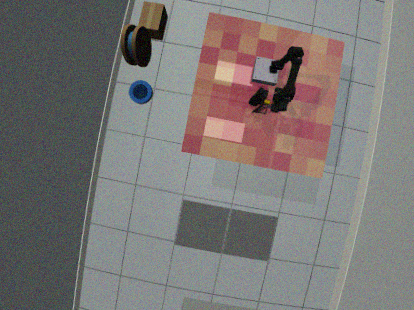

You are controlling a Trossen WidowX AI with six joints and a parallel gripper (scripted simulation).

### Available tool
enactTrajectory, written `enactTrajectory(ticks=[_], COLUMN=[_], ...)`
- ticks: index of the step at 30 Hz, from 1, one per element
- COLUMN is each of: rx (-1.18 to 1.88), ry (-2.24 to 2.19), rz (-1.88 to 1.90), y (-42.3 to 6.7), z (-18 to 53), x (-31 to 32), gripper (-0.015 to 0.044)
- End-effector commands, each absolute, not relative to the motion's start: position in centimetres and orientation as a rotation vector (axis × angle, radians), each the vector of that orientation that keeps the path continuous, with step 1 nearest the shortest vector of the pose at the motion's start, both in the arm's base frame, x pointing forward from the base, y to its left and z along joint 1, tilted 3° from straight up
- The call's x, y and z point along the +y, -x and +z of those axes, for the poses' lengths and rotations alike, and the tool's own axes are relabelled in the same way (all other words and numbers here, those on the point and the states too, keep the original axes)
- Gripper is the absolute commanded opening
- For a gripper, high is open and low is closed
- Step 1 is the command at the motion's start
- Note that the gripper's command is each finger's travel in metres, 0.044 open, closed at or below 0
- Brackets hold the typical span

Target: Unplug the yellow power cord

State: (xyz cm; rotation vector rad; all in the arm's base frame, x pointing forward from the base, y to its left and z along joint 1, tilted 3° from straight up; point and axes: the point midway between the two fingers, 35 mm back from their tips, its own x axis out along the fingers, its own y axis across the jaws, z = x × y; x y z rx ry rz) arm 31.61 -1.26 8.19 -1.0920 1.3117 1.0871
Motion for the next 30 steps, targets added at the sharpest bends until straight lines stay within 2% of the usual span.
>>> enactTrajectory(ticks=[1, 30], rx=[1.317, 1.319], ry=[1.096, 1.098], rz=[1.086, 1.086], y=[-31.5, -30.9], z=[8.2, 7.1], x=[-2.0, -4.7], gripper=[0.016, 0.016])
